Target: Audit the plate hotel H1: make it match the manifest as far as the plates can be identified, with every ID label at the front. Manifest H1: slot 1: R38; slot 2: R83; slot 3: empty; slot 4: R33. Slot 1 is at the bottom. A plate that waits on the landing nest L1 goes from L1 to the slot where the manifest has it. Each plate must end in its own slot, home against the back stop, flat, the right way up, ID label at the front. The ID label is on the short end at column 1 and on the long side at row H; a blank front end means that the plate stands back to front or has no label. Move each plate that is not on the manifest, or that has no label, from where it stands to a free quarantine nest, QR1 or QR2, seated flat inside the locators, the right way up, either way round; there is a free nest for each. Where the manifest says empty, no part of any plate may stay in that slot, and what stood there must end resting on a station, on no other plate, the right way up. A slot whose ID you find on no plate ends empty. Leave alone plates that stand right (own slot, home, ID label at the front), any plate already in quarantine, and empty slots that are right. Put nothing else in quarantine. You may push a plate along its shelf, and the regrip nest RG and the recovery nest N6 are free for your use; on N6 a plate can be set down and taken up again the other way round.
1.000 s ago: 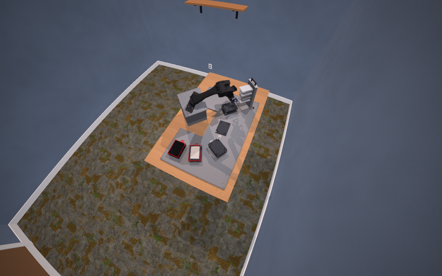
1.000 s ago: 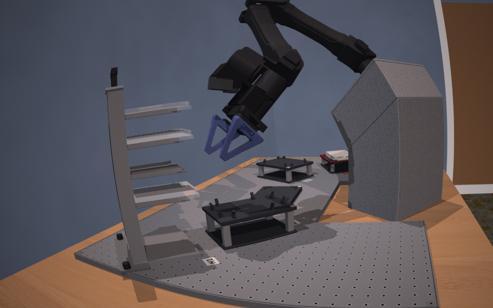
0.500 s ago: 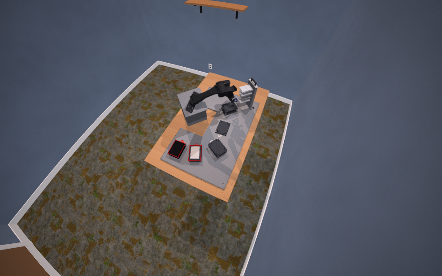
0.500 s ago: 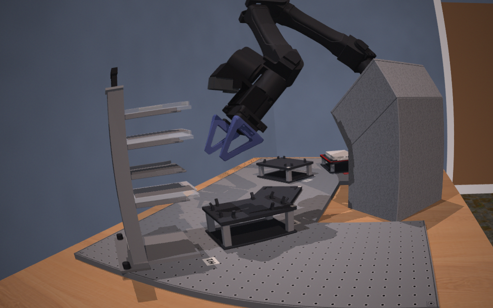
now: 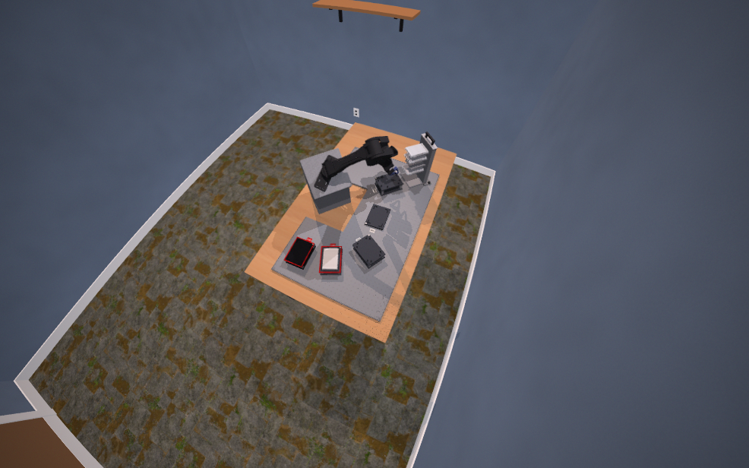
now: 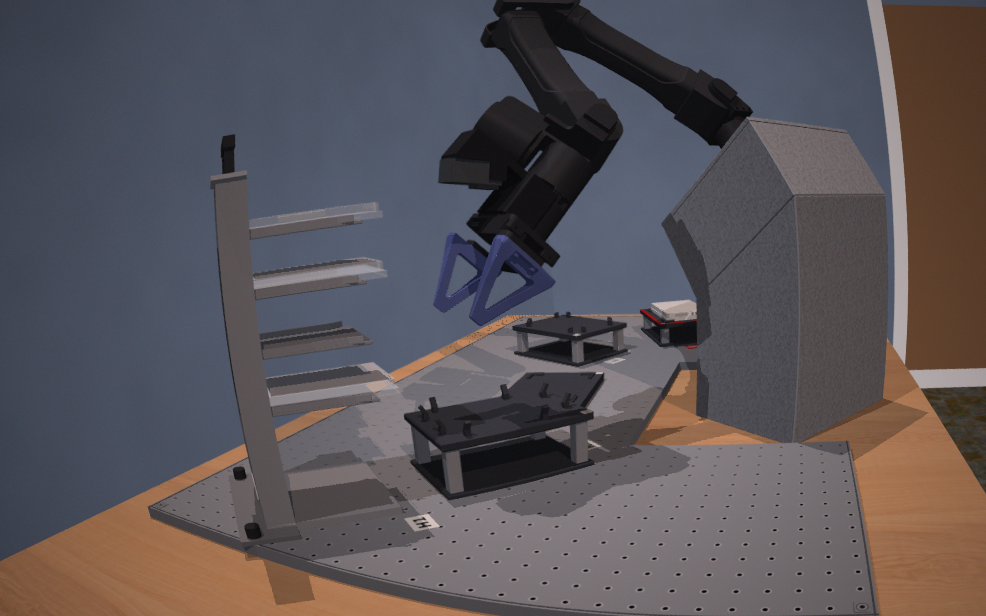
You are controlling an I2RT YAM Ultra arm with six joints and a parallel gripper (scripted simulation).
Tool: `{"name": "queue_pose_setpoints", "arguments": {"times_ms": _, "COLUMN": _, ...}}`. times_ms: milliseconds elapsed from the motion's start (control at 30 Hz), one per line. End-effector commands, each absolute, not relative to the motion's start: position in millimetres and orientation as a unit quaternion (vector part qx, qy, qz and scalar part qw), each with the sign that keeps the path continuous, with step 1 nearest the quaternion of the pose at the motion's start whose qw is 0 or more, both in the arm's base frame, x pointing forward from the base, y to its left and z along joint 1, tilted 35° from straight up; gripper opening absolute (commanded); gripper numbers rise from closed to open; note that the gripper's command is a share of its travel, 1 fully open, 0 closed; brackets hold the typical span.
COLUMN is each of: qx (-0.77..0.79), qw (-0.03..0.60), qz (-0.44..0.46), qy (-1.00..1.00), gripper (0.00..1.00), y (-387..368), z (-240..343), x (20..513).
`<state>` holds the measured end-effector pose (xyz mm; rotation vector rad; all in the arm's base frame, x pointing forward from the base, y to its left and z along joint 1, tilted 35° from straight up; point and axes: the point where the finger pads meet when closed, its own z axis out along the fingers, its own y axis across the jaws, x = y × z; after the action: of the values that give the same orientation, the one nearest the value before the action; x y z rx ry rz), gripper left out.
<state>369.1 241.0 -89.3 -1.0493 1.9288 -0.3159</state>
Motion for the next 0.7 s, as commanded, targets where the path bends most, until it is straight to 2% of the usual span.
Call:
{"name": "queue_pose_setpoints", "arguments": {"times_ms": 0, "qx": -0.421, "qw": 0.461, "qz": -0.120, "qy": 0.772, "gripper": 1.00, "y": 242.0, "z": -77.8, "x": 367.4}}
{"name": "queue_pose_setpoints", "arguments": {"times_ms": 667, "qx": -0.424, "qw": 0.459, "qz": -0.120, "qy": 0.772, "gripper": 1.00, "y": 233.0, "z": -107.5, "x": 378.5}}
